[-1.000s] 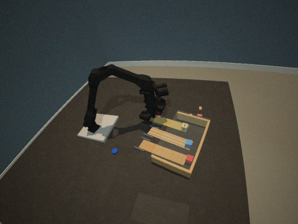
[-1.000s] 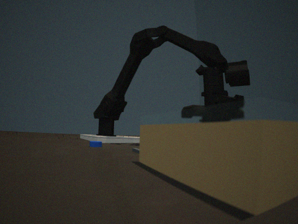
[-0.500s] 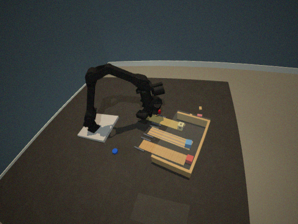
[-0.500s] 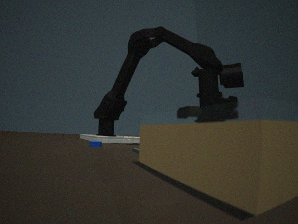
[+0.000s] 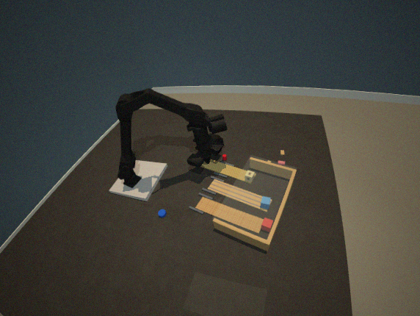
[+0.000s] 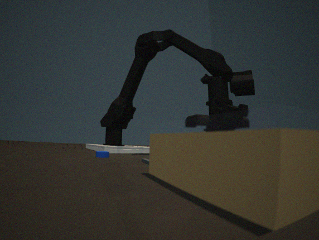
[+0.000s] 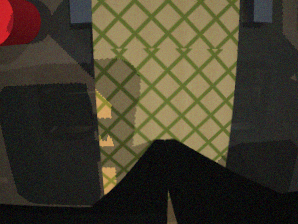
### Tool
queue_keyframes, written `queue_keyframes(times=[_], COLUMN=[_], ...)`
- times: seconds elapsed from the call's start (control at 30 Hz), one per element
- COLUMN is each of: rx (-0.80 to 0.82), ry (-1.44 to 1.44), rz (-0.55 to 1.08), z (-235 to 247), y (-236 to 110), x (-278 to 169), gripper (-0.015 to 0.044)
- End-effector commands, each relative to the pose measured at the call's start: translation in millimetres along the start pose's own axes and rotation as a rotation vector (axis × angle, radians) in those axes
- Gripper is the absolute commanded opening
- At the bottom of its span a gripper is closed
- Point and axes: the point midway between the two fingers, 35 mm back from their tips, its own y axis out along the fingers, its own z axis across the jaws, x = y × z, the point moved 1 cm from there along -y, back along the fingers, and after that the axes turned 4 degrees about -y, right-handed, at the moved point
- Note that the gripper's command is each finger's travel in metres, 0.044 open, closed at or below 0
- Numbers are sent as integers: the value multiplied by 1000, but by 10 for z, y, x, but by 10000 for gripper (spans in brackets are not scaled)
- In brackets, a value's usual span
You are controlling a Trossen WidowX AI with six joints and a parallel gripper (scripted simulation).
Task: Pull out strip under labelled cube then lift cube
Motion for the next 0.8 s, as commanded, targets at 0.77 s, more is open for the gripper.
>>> queue_keyframes(times=[0.77], rx=[-8], ry=[-3], rz=[26], z=[21], y=[45], x=[-479], gripper=[0])
